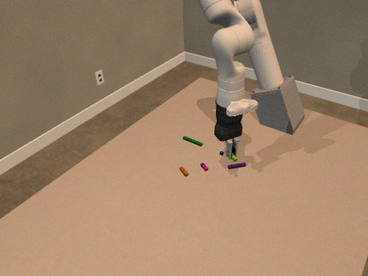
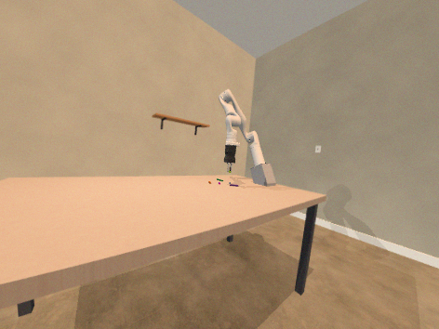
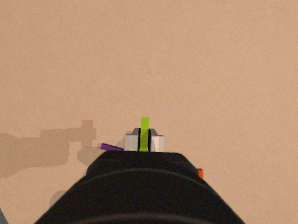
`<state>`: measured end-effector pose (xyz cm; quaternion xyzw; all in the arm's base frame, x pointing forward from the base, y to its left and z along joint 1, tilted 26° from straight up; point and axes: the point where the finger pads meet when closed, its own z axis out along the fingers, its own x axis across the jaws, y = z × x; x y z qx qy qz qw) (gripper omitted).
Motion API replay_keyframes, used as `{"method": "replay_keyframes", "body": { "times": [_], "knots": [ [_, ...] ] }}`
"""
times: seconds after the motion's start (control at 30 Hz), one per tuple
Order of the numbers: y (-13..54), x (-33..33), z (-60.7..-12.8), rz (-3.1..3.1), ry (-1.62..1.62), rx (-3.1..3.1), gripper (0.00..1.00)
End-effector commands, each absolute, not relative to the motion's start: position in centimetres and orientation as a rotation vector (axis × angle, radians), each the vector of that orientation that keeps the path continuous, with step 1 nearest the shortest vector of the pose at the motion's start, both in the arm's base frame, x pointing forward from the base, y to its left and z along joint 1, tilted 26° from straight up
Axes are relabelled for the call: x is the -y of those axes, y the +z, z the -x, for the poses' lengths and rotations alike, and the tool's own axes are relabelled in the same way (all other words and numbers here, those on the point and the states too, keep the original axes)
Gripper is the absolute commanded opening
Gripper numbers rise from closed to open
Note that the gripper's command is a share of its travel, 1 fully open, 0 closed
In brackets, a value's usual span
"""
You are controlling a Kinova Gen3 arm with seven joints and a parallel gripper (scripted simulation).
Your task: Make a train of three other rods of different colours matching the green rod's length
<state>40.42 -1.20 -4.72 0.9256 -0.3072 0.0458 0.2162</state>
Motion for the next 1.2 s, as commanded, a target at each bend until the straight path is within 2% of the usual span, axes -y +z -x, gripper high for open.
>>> {"method": "replay_keyframes", "body": {
  "times": [0.0, 0.33, 1.17],
  "knots": [
    [-3.4, 3.9, -41.2, -2.563, 0.132, 0.871, 0.24],
    [-2.2, 6.7, -41.4, -2.583, 0.114, 0.788, 0.24],
    [-3.5, 7.4, -41.4, -2.583, 0.113, 0.786, 0.24]
  ]
}}
